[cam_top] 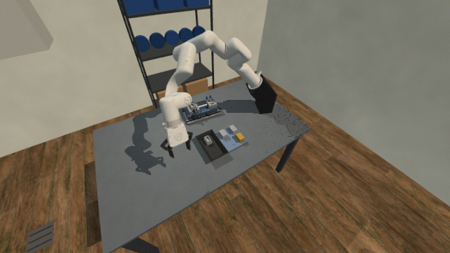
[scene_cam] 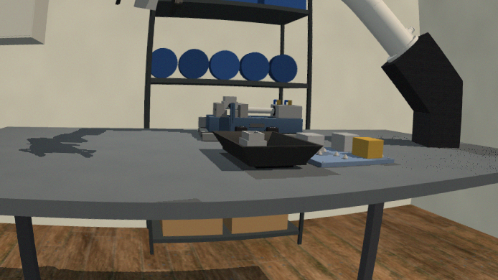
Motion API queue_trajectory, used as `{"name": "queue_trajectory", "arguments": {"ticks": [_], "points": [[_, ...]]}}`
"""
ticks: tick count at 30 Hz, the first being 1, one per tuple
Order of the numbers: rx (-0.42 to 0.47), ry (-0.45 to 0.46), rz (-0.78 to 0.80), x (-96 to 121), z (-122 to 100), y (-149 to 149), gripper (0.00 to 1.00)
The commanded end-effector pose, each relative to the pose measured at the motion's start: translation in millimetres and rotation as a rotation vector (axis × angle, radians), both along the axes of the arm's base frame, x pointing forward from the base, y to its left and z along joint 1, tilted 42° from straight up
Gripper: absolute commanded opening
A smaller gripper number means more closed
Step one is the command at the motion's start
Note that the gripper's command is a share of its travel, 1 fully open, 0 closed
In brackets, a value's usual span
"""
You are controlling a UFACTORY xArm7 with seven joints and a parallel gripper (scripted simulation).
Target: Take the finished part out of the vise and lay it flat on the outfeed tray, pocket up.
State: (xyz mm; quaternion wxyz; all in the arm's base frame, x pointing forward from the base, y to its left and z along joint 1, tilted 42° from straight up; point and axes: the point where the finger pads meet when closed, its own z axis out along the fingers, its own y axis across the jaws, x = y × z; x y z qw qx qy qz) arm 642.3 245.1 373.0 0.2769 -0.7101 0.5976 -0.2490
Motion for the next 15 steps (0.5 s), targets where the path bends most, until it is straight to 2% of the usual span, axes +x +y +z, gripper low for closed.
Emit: {"name": "queue_trajectory", "arguments": {"ticks": [1, 13, 15], "points": [[-0.026, -0.014, -0.039, -3.6, 8.3, -42.5, 1.00], [-0.086, -0.021, -0.153, -21.5, 16.5, -156.6, 1.00], [-0.086, -0.021, -0.153, -21.5, 16.5, -156.6, 1.00]]}}
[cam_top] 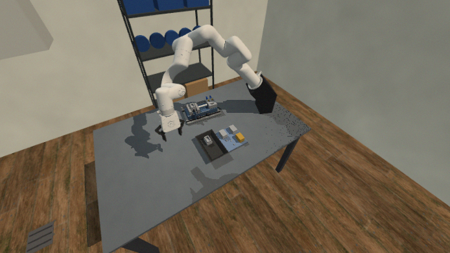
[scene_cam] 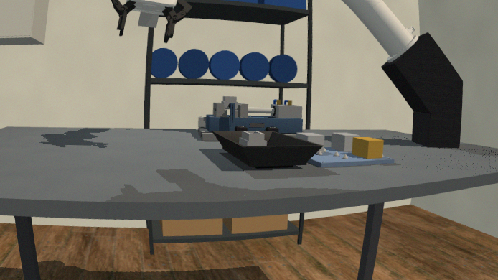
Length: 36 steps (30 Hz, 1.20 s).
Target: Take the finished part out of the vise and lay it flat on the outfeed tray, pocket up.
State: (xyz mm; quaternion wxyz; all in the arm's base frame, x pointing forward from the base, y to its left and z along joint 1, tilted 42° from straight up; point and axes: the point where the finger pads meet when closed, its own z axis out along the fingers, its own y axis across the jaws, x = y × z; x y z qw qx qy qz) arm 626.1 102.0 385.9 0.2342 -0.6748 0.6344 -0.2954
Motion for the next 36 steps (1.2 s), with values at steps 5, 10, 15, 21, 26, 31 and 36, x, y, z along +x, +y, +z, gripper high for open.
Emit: {"name": "queue_trajectory", "arguments": {"ticks": [5, 10, 15, 21, 26, 31, 36], "points": [[-0.033, -0.006, -0.068, -22.1, 3.4, -68.4, 1.00], [-0.051, -0.001, -0.115, -40.9, 0.5, -113.9, 1.00], [-0.065, 0.007, -0.158, -62.6, -4.7, -155.5, 1.00], [-0.076, 0.016, -0.200, -87.4, -12.7, -194.0, 1.00], [-0.084, 0.027, -0.240, -116.3, -23.8, -230.1, 1.00], [-0.088, 0.038, -0.275, -146.9, -37.6, -260.5, 1.00], [-0.088, 0.048, -0.303, -176.8, -53.0, -283.7, 1.00]]}}
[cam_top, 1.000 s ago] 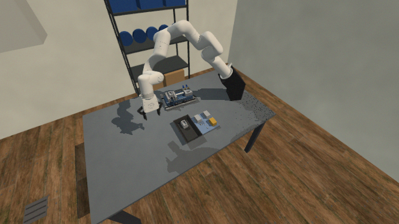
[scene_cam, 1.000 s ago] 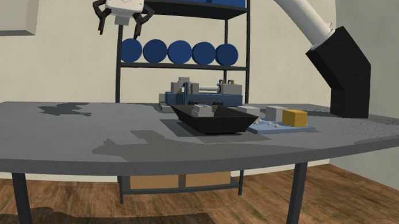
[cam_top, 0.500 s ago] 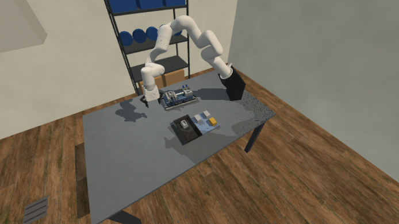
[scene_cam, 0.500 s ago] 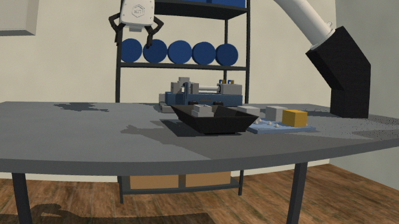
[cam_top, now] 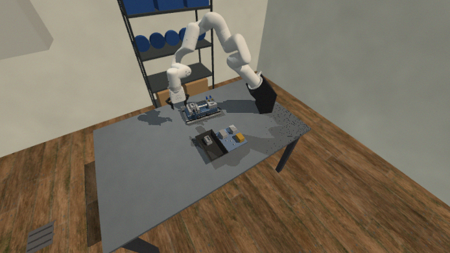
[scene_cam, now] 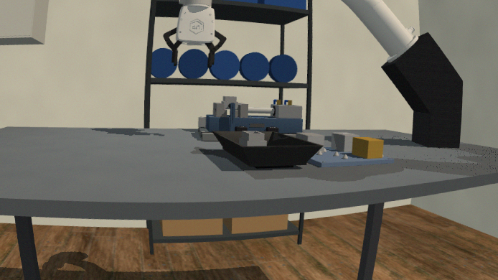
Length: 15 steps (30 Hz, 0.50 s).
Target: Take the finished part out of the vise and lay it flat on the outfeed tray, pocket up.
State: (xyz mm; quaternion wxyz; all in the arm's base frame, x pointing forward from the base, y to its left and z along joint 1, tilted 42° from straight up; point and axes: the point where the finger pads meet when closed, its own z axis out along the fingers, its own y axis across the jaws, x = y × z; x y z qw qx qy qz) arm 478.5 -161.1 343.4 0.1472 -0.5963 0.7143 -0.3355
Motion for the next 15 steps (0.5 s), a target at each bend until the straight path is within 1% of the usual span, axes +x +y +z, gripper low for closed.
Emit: {"name": "queue_trajectory", "arguments": {"ticks": [1, 6, 11, 13, 15], "points": [[-0.003, 0.001, -0.027, -33.1, -12.6, -23.1, 1.00], [0.001, 0.008, -0.052, -66.7, -32.5, -41.2, 1.00], [0.009, 0.011, -0.069, -100.0, -54.9, -51.5, 1.00], [0.010, 0.011, -0.071, -105.2, -58.7, -52.3, 1.00], [0.010, 0.011, -0.071, -105.2, -58.7, -52.3, 1.00]]}}
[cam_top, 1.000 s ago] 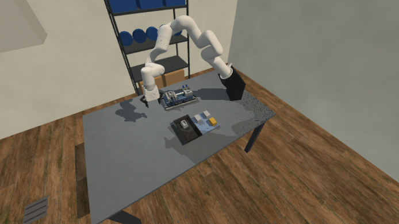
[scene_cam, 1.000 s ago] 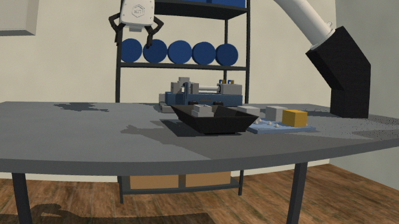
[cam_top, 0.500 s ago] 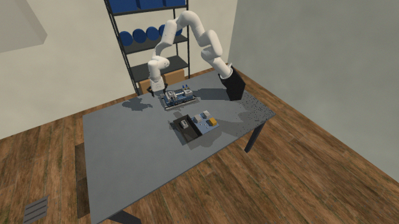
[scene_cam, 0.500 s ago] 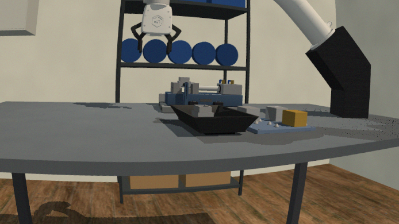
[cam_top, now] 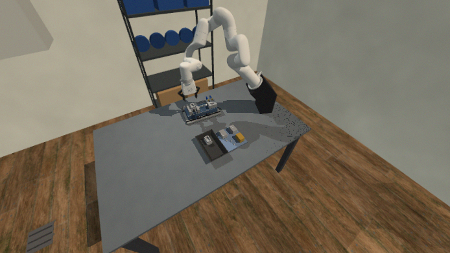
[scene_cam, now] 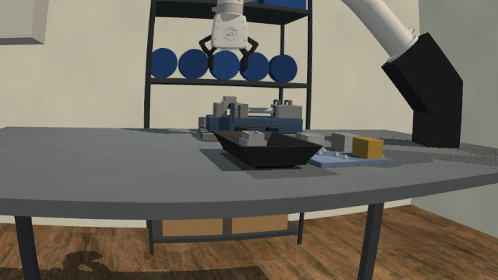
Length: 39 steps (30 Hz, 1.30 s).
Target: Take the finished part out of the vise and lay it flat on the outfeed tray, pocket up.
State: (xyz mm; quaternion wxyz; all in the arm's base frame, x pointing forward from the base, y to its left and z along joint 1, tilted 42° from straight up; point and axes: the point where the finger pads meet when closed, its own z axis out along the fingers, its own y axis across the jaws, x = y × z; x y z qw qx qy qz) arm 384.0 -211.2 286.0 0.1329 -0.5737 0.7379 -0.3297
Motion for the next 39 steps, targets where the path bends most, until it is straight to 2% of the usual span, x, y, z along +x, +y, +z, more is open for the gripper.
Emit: {"name": "queue_trajectory", "arguments": {"ticks": [1, 10, 11, 39], "points": [[-0.004, -0.008, -0.003, -11.0, -1.6, -2.3, 1.00], [-0.004, -0.008, -0.003, -11.1, -1.6, -2.3, 1.00], [-0.004, -0.008, -0.003, -11.1, -1.6, -2.3, 0.00], [-0.004, -0.008, -0.003, -11.1, -1.6, -2.3, 0.00]]}}
